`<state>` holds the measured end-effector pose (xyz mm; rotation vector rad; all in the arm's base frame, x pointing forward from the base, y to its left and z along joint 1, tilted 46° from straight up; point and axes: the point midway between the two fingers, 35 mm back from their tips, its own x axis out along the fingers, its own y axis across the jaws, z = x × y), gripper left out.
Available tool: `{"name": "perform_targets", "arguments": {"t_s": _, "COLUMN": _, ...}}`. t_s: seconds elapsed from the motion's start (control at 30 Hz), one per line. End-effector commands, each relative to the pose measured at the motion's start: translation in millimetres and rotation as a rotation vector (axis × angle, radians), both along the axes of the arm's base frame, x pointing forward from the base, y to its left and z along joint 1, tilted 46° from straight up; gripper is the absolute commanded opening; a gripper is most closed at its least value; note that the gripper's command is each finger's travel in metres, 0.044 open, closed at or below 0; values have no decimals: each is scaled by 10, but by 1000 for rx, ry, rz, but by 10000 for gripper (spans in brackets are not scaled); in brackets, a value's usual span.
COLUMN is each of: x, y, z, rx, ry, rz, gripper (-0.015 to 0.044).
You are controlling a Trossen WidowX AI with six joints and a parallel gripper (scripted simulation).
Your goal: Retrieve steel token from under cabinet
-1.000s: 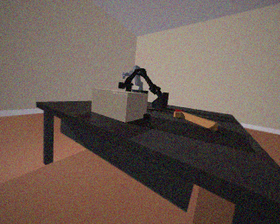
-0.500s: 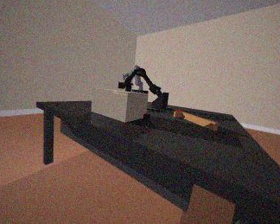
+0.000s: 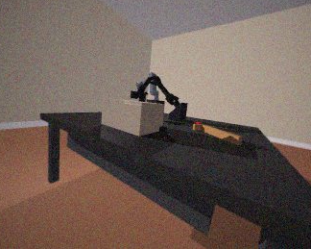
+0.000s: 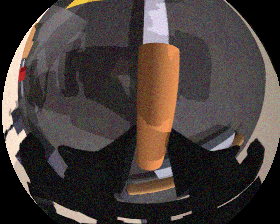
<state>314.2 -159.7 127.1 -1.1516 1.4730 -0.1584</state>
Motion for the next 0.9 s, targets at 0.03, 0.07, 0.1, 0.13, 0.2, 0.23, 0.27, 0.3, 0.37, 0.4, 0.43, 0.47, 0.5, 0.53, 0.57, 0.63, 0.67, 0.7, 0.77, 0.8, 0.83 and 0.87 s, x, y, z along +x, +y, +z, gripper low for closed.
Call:
{"name": "perform_targets", "arguments": {"t_s": 0.03, "x": 82, "y": 50, "z": -30, "rx": 2, "ry": 0, "rz": 2, "gripper": 0}}
{"name": "perform_targets", "arguments": {"t_s": 0.07, "x": 93, "y": 58, "z": -35, "rx": 2, "ry": 0, "rz": 2, "gripper": 0}}
{"name": "perform_targets", "arguments": {"t_s": 0.1, "x": 104, "y": 66, "z": -40, "rx": 2, "ry": 0, "rz": 2, "gripper": 0}}
{"name": "perform_targets", "arguments": {"t_s": 0.13, "x": 116, "y": 73, "z": -45, "rx": 2, "ry": 0, "rz": 2, "gripper": 0}}
{"name": "perform_targets", "arguments": {"t_s": 0.2, "x": 138, "y": 89, "z": -55, "rx": 2, "ry": 0, "rz": 2, "gripper": 0}}
{"name": "perform_targets", "arguments": {"t_s": 0.23, "x": 149, "y": 97, "z": -60, "rx": 2, "ry": 0, "rz": 2, "gripper": 0}}
{"name": "perform_targets", "arguments": {"t_s": 0.27, "x": 161, "y": 105, "z": -65, "rx": 2, "ry": 0, "rz": 2, "gripper": 0}}
{"name": "perform_targets", "arguments": {"t_s": 0.3, "x": 172, "y": 112, "z": -70, "rx": 2, "ry": 0, "rz": 2, "gripper": 0}}
{"name": "perform_targets", "arguments": {"t_s": 0.37, "x": 195, "y": 128, "z": -79, "rx": 3, "ry": 0, "rz": 2, "gripper": 0}}
{"name": "perform_targets", "arguments": {"t_s": 0.4, "x": 206, "y": 136, "z": -84, "rx": 3, "ry": 0, "rz": 2, "gripper": 0}}
{"name": "perform_targets", "arguments": {"t_s": 0.43, "x": 217, "y": 143, "z": -89, "rx": 3, "ry": 0, "rz": 2, "gripper": 0}}
{"name": "perform_targets", "arguments": {"t_s": 0.47, "x": 228, "y": 151, "z": -94, "rx": 3, "ry": 0, "rz": 2, "gripper": 0}}
{"name": "perform_targets", "arguments": {"t_s": 0.5, "x": 240, "y": 159, "z": -99, "rx": 3, "ry": 0, "rz": 2, "gripper": 0}}
{"name": "perform_targets", "arguments": {"t_s": 0.53, "x": 251, "y": 166, "z": -104, "rx": 3, "ry": 0, "rz": 2, "gripper": 0}}
{"name": "perform_targets", "arguments": {"t_s": 0.57, "x": 262, "y": 174, "z": -108, "rx": 3, "ry": 0, "rz": 2, "gripper": 0}}
{"name": "perform_targets", "arguments": {"t_s": 0.63, "x": 285, "y": 189, "z": -118, "rx": 3, "ry": 0, "rz": 2, "gripper": 0}}
{"name": "perform_targets", "arguments": {"t_s": 0.67, "x": 296, "y": 197, "z": -123, "rx": 3, "ry": 0, "rz": 2, "gripper": 0}}
{"name": "perform_targets", "arguments": {"t_s": 0.7, "x": 307, "y": 205, "z": -127, "rx": 3, "ry": 0, "rz": 2, "gripper": 0}}
{"name": "perform_targets", "arguments": {"t_s": 0.77, "x": 330, "y": 220, "z": -137, "rx": 3, "ry": 0, "rz": 2, "gripper": 0}}
{"name": "perform_targets", "arguments": {"t_s": 0.8, "x": 341, "y": 228, "z": -142, "rx": 3, "ry": 0, "rz": 2, "gripper": 0}}
{"name": "perform_targets", "arguments": {"t_s": 0.83, "x": 352, "y": 235, "z": -146, "rx": 3, "ry": 0, "rz": 2, "gripper": 0}}
{"name": "perform_targets", "arguments": {"t_s": 0.87, "x": 363, "y": 243, "z": -151, "rx": 3, "ry": 0, "rz": 2, "gripper": 0}}
